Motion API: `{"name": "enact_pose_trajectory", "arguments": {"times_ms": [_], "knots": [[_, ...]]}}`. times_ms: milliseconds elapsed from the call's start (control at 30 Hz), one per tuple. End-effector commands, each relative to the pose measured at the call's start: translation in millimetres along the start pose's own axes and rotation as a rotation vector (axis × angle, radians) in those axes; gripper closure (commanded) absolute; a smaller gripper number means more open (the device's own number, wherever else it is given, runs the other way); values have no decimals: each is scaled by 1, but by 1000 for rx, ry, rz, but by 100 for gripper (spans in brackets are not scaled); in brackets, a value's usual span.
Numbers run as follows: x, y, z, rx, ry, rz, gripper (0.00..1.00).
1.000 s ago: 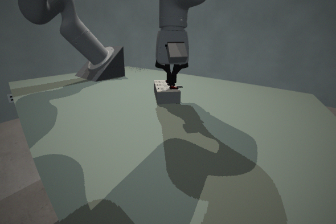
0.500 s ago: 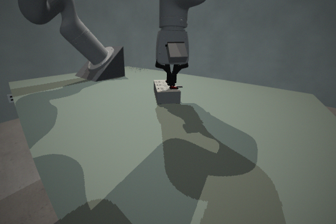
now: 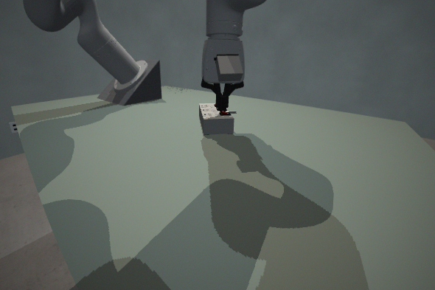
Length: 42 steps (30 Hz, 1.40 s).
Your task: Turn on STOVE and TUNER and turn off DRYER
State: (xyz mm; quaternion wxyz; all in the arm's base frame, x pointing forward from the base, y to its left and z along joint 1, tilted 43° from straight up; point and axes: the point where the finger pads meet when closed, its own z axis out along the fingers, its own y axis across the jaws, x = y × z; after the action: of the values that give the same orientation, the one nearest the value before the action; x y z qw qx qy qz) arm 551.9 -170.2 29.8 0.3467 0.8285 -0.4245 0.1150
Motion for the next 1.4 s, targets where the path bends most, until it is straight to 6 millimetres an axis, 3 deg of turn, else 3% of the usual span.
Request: {"name": "enact_pose_trajectory", "arguments": {"times_ms": [0, 1367], "knots": [[1, -1, -1, 1, 1, 1, 100], [1, -1, 8, 1, 1, 1, 100]]}}
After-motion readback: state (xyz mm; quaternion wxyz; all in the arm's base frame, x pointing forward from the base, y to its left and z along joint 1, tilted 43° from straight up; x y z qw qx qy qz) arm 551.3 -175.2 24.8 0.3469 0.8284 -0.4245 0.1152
